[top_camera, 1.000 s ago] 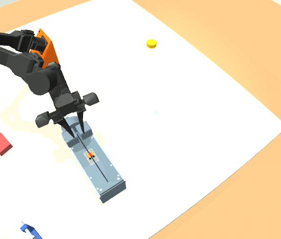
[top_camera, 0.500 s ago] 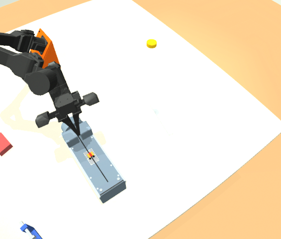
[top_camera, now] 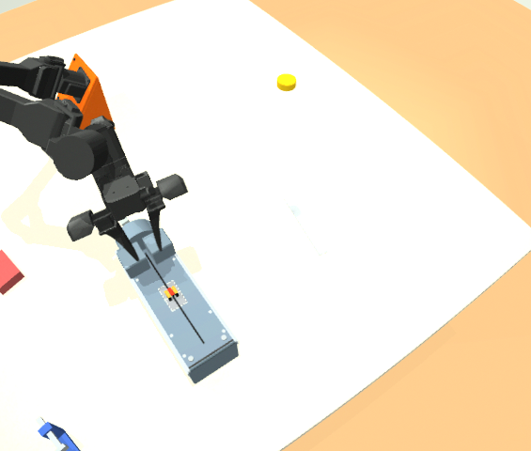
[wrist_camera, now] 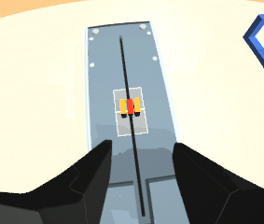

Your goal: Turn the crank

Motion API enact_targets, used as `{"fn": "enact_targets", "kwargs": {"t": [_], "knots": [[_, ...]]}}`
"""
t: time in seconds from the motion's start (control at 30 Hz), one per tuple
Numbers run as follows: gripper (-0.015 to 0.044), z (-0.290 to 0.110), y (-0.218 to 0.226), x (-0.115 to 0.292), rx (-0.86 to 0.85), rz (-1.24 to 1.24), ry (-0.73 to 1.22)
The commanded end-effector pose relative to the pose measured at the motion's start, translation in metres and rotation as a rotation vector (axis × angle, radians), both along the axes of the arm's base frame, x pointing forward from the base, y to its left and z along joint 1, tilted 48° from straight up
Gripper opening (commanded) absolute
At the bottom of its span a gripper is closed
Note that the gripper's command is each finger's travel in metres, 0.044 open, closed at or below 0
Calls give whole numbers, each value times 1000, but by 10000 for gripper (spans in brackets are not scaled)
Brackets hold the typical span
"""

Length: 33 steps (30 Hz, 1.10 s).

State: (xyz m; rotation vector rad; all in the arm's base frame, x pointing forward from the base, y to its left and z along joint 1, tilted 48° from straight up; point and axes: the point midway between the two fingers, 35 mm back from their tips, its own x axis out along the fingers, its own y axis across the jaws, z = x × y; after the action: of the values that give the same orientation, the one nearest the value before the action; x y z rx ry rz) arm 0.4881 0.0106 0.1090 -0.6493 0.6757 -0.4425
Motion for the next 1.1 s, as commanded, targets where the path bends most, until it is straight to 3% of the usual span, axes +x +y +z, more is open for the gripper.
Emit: {"fn": "enact_targets", "kwargs": {"t": [0.0, 0.2, 0.27, 0.83, 1.07], "knots": [[263, 0, 0, 0, -1, 0, 0], [420, 0, 0, 0, -1, 0, 0], [440, 0, 0, 0, -1, 0, 0], [0, 0, 0, 0, -1, 0, 0], [0, 0, 0, 0, -1, 0, 0]]}}
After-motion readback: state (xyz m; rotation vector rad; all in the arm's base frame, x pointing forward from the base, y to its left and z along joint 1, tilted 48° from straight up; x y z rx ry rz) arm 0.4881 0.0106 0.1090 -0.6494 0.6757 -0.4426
